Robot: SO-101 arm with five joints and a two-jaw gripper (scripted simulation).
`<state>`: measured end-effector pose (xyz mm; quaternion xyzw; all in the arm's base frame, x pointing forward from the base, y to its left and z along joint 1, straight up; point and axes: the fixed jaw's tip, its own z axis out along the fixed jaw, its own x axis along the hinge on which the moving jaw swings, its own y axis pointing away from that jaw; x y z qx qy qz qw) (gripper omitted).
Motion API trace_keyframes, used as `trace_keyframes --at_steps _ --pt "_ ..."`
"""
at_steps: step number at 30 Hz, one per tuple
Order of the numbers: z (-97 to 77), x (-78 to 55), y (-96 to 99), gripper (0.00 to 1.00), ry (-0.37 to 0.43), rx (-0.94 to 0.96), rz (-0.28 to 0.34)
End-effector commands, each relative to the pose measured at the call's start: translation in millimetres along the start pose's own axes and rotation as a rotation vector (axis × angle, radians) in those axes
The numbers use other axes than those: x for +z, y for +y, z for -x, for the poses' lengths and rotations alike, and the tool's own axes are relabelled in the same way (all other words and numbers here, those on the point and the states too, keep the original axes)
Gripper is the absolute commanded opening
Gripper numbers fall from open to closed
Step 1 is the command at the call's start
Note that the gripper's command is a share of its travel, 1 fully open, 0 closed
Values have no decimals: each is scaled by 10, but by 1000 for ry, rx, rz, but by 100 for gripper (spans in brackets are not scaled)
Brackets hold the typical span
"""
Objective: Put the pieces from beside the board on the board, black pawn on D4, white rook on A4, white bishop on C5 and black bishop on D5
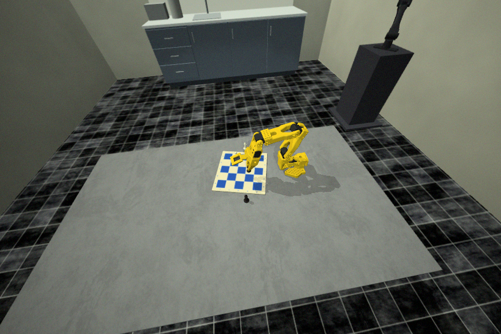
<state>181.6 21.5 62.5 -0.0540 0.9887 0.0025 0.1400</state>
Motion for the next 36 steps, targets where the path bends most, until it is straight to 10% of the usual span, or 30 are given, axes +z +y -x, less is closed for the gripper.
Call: trace_keyframes --at_steps 1,36 --pt "-14 -4 86 0 -2 -31 14" --pt "21 -25 101 0 -3 -38 16"
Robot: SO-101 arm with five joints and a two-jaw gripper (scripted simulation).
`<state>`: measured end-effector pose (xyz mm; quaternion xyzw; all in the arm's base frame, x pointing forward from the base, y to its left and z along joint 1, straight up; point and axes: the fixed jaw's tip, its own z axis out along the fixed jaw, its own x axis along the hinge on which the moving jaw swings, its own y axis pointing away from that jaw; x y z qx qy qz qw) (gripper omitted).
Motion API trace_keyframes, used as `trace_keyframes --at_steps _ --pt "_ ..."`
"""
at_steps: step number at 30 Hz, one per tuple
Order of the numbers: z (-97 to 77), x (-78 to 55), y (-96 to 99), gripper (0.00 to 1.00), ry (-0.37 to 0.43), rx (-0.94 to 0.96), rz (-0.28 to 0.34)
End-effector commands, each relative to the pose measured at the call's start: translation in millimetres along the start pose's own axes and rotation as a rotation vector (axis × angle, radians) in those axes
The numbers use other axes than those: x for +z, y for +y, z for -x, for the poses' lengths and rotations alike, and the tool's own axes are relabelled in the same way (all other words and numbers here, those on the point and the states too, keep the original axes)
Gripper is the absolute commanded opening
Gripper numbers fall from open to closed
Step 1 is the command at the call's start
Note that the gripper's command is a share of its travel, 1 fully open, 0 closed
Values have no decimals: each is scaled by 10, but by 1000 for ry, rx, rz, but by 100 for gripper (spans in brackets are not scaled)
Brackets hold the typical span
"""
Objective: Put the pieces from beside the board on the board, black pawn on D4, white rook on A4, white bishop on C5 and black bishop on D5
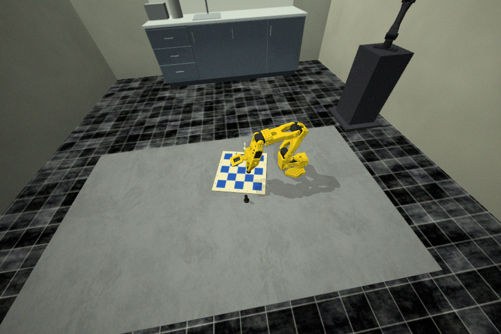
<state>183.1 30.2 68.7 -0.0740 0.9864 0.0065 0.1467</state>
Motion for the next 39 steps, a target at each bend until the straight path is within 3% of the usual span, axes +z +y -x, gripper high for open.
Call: trace_keyframes --at_steps 1,28,39 --pt "-19 29 17 0 12 1 4" --pt "-92 287 19 0 12 1 4" --pt "-107 335 20 0 12 1 4"
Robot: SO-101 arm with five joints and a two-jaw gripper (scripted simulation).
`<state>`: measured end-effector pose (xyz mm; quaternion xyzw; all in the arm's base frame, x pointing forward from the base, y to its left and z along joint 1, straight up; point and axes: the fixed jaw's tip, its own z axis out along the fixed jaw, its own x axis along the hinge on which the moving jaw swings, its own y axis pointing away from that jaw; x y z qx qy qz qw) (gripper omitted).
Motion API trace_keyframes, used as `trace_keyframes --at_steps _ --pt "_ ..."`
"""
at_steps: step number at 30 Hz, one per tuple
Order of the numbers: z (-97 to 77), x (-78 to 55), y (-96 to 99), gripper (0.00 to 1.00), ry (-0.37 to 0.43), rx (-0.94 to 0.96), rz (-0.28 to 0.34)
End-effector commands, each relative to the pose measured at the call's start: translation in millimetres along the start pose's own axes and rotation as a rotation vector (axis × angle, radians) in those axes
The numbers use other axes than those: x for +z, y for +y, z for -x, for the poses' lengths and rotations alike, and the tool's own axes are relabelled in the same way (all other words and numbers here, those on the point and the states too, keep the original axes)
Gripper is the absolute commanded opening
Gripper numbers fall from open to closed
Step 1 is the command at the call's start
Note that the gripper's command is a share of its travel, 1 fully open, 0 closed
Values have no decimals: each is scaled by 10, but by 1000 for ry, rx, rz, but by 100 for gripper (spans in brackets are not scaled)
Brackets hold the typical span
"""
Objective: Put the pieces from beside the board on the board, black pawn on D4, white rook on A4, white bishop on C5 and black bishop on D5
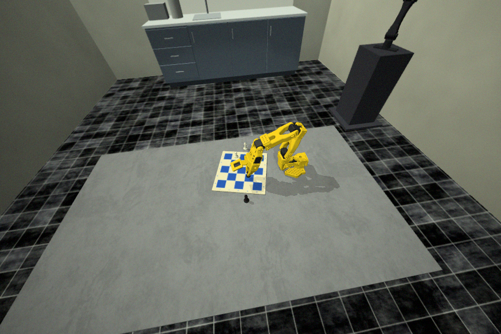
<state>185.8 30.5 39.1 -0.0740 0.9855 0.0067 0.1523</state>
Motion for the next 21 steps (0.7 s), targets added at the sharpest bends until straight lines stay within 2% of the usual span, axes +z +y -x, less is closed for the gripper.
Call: trace_keyframes --at_steps 1,21 --pt "-48 46 18 0 23 1 4" --pt "-97 89 18 0 24 1 4"
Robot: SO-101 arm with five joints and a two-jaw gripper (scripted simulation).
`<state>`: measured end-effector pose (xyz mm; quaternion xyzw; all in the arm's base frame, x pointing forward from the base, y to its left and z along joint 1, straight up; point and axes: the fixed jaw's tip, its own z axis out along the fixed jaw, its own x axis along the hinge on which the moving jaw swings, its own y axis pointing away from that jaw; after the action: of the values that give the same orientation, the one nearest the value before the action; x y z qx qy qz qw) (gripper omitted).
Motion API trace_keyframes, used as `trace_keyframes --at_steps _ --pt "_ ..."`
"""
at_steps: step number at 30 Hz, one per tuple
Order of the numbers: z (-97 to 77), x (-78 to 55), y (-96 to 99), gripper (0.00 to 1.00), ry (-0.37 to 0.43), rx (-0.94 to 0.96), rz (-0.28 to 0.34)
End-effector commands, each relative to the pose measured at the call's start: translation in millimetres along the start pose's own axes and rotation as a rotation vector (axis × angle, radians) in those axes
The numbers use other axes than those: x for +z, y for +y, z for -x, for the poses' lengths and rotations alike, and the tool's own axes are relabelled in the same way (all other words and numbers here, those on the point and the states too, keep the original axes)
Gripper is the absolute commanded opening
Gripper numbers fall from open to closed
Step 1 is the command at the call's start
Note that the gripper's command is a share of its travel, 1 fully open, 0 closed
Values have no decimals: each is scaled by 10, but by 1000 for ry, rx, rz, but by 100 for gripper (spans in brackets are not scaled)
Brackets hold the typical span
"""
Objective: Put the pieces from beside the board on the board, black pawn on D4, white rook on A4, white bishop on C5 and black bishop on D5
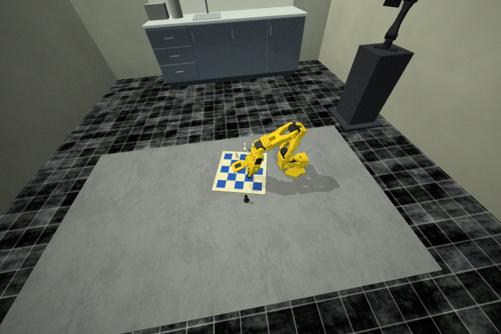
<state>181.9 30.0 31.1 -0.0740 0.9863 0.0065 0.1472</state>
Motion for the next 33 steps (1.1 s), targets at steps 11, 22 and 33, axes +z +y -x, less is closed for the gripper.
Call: trace_keyframes --at_steps 11,22,33 --pt "-21 9 15 0 13 2 3" --pt "-10 -3 14 0 13 3 3" --pt "-6 -8 13 0 13 3 3"
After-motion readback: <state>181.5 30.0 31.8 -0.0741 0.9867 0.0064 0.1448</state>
